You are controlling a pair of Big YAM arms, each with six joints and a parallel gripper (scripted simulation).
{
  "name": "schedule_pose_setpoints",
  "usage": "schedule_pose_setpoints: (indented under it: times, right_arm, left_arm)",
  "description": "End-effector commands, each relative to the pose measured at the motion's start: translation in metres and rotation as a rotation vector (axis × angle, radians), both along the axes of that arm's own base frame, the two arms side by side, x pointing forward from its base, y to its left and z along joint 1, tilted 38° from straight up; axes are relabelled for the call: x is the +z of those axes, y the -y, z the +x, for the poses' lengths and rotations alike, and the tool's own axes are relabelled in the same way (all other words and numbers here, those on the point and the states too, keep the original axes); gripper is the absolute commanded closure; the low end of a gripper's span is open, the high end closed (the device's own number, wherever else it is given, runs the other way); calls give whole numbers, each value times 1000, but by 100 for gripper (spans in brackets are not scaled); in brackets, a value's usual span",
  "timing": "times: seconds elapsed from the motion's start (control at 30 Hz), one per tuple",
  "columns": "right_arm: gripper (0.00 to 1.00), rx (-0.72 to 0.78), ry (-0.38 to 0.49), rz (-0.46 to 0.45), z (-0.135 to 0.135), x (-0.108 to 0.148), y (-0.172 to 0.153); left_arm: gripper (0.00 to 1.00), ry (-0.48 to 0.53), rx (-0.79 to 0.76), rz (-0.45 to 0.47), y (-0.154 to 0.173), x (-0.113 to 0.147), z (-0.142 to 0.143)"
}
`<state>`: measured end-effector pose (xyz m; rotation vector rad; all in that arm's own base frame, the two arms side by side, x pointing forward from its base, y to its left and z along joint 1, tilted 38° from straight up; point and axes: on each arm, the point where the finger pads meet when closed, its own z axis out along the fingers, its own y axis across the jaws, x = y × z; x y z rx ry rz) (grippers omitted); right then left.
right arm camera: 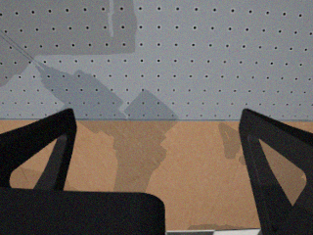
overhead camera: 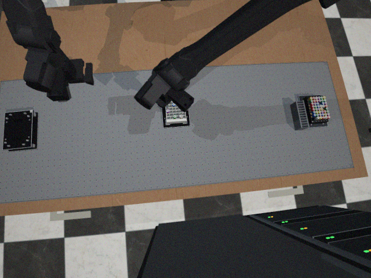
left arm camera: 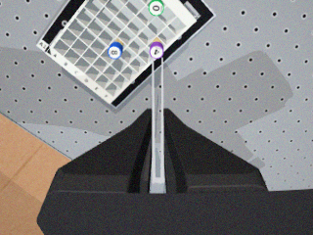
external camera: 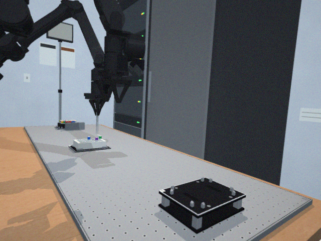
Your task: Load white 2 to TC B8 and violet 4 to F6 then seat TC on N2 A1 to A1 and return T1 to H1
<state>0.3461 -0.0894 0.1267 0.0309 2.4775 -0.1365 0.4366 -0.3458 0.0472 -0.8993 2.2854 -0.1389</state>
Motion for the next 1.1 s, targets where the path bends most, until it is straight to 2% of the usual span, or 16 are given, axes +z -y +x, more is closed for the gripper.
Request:
schedule_pose_setpoints:
  times: [0.0, 1.07]
  right_arm:
    - [0, -3, 17, -4, 4, 9, 2]
    - [0, -3, 17, -4, 4, 9, 2]
  left_arm:
    - [93, -4, 13, 2, -8, -9, 9]
    - [93, 10, 14, -13, -3, -6, 18]
